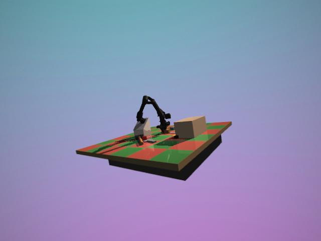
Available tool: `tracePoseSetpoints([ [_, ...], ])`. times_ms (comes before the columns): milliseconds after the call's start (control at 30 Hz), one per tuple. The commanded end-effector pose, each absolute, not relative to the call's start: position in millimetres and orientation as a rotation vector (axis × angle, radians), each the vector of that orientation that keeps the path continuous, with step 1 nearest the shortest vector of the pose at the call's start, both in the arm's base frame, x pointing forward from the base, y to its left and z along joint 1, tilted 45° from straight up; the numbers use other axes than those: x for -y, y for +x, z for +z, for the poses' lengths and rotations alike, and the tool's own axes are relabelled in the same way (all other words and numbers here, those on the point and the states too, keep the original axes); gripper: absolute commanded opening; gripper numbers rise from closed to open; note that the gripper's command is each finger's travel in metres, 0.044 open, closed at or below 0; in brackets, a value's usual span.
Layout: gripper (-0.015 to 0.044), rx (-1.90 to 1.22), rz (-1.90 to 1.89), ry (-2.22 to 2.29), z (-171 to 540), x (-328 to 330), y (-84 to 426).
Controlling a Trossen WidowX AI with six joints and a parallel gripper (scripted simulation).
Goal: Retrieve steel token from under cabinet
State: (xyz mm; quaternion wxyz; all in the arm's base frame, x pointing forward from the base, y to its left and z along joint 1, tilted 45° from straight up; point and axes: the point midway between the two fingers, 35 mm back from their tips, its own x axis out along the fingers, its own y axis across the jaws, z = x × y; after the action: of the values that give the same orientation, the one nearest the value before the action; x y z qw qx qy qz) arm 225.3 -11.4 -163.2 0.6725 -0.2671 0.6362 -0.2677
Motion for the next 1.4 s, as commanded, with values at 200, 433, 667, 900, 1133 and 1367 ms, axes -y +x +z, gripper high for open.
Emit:
tracePoseSetpoints([
  [200,0.0000,-1.420,-0.622,-0.572,-169,2,225],
  [433,0.0000,-1.414,-0.635,-0.556,-174,-5,225],
  [667,0.0000,-1.410,-0.644,-0.545,-180,-11,224],
  [900,0.0000,-1.406,-0.652,-0.536,-185,-18,224],
  [1133,0.0000,-1.405,-0.655,-0.533,-187,-20,223],
  [1367,0.0184,-1.412,-0.662,-0.539,-186,-16,220],
])
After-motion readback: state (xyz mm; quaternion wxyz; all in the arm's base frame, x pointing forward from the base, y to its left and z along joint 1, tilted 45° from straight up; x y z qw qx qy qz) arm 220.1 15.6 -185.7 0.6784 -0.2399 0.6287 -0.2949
